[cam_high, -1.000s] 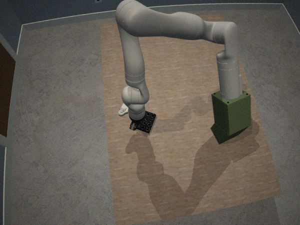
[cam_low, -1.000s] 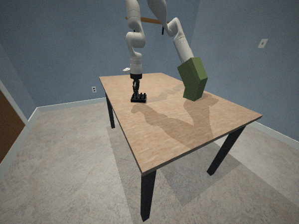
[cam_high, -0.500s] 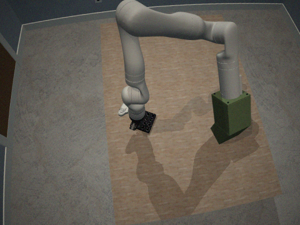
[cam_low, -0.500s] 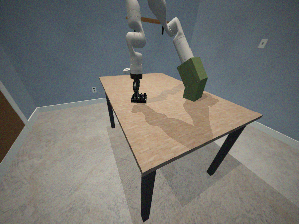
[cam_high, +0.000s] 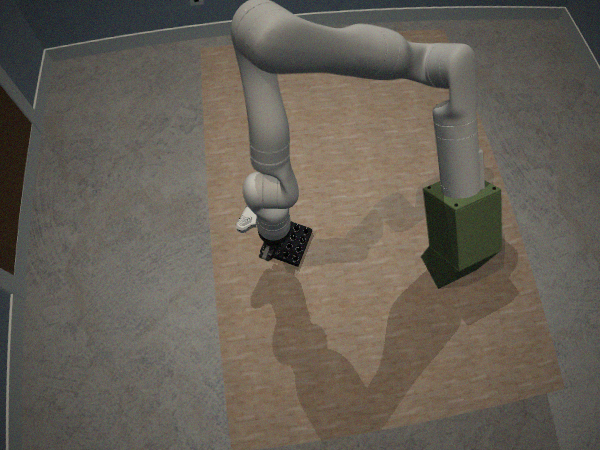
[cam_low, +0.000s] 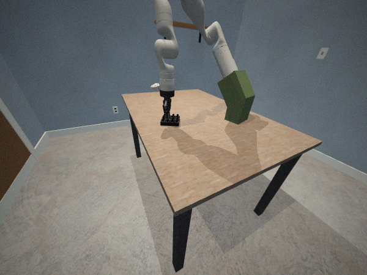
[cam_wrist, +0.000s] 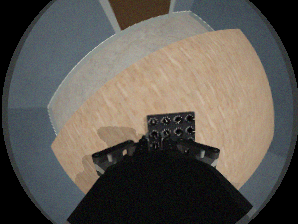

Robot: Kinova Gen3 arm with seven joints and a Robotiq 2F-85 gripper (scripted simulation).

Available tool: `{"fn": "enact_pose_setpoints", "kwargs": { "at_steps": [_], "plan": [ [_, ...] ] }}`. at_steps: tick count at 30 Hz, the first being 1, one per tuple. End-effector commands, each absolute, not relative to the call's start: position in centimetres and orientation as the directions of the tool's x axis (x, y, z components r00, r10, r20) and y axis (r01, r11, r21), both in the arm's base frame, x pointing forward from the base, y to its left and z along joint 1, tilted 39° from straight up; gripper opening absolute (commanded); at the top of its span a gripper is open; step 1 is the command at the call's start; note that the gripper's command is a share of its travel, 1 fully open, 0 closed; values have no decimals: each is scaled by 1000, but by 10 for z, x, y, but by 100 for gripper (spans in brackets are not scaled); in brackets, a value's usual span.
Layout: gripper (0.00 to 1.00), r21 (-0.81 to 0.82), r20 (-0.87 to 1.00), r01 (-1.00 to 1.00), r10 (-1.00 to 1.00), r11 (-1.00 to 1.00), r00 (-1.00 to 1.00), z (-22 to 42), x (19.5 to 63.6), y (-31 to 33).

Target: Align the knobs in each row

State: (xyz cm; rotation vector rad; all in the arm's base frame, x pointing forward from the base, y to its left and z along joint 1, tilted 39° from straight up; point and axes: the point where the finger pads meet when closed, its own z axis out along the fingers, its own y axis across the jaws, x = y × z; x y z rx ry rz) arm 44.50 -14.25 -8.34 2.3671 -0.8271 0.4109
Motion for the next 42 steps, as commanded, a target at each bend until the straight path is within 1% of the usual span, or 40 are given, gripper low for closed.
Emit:
{"fn": "enact_pose_setpoints", "kwargs": {
  "at_steps": [1, 42],
  "plan": [
    [19, 430, 459, -645, -461, -632, 759, -84, 445, -142],
    [19, 430, 459, -645, -461, -632, 759, -94, 447, -150]
  ]
}}
